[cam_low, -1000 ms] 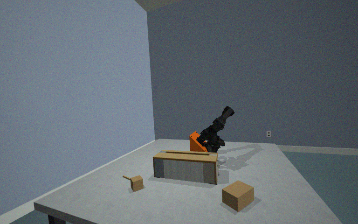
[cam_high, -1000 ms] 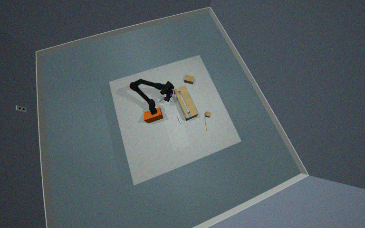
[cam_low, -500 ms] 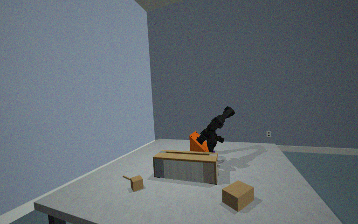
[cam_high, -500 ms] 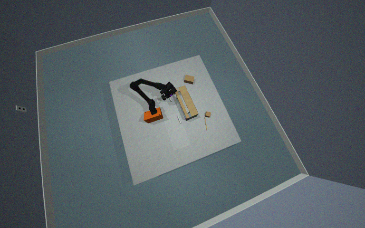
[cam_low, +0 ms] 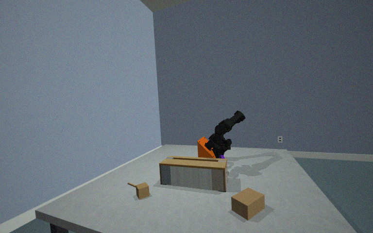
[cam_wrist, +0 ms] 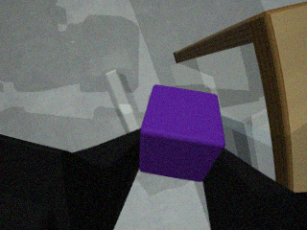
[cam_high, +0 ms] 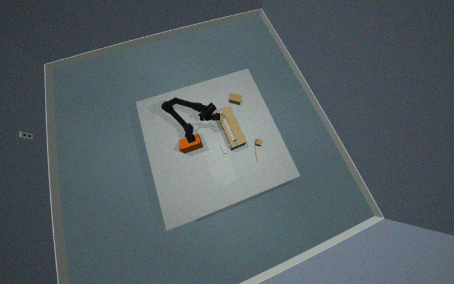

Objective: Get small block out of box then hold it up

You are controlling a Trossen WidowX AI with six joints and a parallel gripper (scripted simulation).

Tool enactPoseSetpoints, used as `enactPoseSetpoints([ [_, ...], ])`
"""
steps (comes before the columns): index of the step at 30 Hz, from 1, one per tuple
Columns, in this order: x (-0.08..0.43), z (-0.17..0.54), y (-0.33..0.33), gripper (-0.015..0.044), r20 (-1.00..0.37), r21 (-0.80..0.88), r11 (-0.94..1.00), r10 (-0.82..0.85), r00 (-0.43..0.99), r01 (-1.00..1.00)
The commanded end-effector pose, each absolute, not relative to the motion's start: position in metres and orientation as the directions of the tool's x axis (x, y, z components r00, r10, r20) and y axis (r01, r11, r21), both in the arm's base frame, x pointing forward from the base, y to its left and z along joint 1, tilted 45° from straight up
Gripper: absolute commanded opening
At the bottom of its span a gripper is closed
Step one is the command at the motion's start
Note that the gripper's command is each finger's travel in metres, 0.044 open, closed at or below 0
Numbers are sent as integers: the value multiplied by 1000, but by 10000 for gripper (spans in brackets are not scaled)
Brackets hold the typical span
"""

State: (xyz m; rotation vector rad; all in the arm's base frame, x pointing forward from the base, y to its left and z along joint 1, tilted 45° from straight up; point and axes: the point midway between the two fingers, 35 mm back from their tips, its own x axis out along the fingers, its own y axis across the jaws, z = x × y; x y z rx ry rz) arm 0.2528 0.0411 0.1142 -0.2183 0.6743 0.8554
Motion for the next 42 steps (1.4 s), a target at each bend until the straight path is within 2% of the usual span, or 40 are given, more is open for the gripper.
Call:
enactPoseSetpoints([
  [1,251,116,38,0,-622,237,717,631,464,-656],
  [12,247,119,31,0,-610,555,763,645,461,-332],
  [23,243,123,25,0,-593,761,646,659,463,58],
  [33,239,127,19,0,-576,814,418,671,468,402],
  [42,235,131,14,0,-557,741,150,681,475,654],
])
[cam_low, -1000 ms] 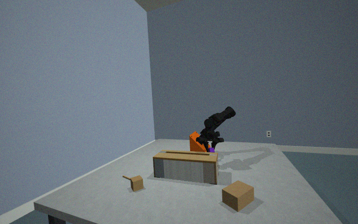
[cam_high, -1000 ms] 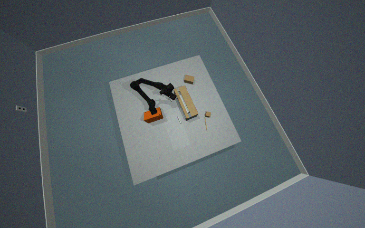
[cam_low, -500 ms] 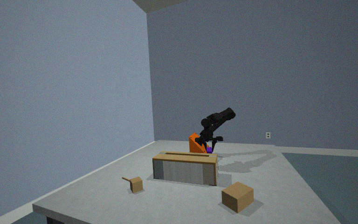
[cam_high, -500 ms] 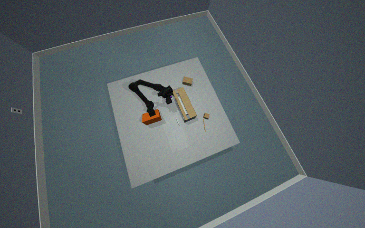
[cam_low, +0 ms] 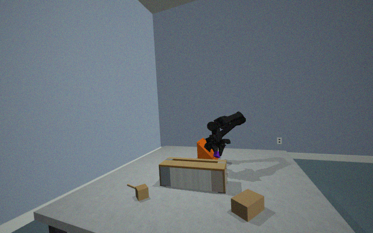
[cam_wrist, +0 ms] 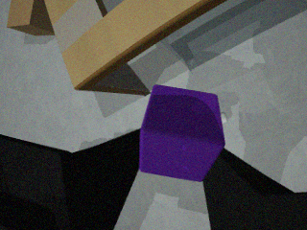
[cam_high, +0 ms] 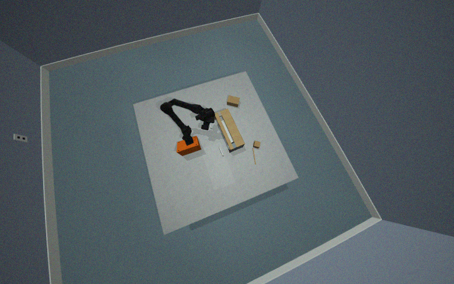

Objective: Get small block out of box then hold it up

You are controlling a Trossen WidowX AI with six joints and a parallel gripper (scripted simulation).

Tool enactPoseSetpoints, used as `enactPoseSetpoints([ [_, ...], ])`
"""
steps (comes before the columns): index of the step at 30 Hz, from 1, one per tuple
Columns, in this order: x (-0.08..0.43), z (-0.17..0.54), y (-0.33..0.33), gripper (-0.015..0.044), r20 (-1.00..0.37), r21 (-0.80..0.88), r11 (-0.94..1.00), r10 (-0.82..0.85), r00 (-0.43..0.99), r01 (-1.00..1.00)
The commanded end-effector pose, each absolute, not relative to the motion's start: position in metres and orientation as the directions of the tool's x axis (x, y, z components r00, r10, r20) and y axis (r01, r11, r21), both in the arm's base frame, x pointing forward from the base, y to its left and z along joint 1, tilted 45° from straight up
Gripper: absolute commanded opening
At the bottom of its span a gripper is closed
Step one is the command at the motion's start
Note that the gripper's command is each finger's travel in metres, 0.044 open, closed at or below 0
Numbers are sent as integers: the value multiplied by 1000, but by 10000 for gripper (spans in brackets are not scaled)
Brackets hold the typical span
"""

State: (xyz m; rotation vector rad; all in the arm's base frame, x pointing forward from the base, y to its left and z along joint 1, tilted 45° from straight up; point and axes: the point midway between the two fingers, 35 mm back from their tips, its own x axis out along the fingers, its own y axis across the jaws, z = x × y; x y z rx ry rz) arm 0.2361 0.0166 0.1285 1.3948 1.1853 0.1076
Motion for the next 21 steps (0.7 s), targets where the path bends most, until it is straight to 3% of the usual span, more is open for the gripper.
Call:
enactPoseSetpoints([
  [1,235,132,14,0,-555,726,118,682,476,677],
  [11,232,137,8,0,-532,509,-200,692,489,837],
  [21,229,143,3,0,-506,198,-475,700,505,857],
])
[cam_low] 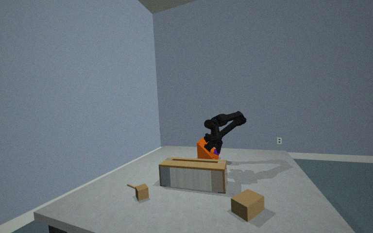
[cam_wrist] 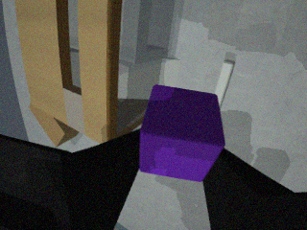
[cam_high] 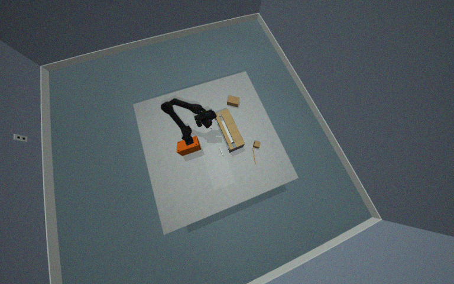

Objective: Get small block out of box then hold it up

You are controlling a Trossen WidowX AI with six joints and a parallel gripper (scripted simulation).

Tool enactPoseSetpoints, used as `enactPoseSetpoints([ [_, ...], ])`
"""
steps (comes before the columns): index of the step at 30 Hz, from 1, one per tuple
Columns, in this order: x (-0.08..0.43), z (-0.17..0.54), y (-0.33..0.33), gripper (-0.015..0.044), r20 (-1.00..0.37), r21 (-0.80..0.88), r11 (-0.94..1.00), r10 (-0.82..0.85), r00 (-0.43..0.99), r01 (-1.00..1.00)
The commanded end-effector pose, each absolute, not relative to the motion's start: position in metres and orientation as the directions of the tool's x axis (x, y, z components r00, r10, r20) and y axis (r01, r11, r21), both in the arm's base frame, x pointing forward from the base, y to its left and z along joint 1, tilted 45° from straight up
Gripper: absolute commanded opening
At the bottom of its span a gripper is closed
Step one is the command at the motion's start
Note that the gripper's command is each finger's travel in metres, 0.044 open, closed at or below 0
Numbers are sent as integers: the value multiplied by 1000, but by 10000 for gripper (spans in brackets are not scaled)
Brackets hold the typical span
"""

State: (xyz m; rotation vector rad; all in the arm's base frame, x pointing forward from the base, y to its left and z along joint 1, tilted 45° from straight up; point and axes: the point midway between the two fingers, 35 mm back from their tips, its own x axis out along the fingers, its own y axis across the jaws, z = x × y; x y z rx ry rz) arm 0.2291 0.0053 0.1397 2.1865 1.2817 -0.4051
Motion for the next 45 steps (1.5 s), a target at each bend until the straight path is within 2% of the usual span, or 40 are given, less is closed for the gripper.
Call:
enactPoseSetpoints([
  [1,228,143,2,0,-503,163,-498,700,506,851],
  [12,225,150,-4,0,-472,-228,-677,706,529,700],
  [23,222,158,-10,0,-439,-582,-694,707,554,424],
  [45,222,158,-10,0,-437,-601,-690,707,556,404],
])
